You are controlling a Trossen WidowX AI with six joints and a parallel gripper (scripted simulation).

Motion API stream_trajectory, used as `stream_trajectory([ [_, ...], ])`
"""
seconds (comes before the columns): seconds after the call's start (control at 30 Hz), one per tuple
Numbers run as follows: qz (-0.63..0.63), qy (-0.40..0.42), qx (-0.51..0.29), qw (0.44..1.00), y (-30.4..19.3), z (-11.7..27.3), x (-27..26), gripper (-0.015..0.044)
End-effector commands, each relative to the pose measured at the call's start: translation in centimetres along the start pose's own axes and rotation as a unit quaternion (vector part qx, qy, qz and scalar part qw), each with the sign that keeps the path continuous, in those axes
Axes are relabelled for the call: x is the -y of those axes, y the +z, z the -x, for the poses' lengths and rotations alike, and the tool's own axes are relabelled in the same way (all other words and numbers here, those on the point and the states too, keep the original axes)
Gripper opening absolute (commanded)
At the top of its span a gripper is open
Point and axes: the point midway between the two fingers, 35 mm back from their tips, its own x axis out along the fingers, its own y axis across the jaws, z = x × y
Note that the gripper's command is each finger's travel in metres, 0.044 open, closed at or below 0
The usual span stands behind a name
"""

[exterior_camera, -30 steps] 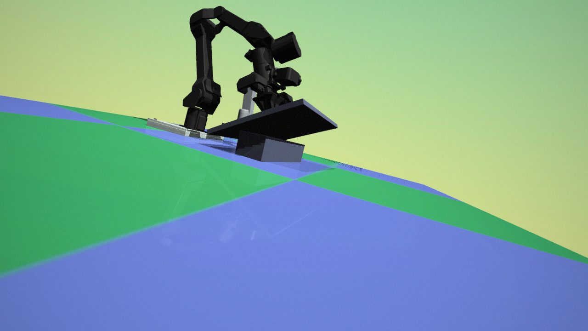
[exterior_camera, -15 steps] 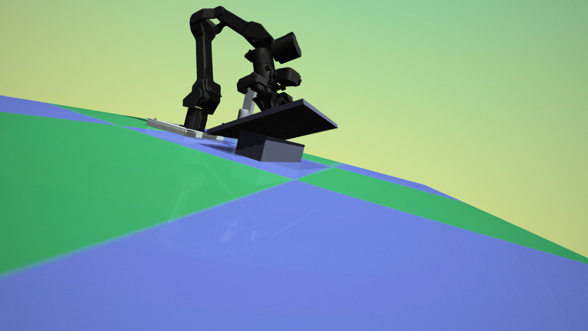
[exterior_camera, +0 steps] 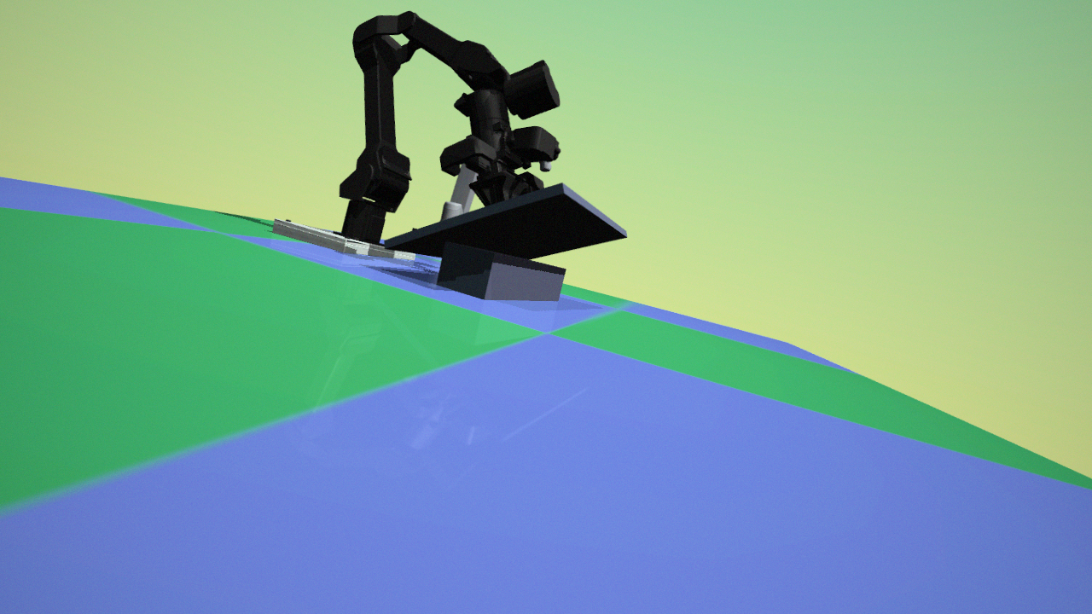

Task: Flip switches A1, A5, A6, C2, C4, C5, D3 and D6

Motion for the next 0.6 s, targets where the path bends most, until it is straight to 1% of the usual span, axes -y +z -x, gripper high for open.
stream_trajectory([
  [0.0, 0.000, 0.002, -0.001, 1.000, -0.02, -0.15, -0.06, 0.0000],
  [0.57, 0.000, 0.002, -0.001, 1.000, -0.02, -0.38, -0.06, 0.0000],
])
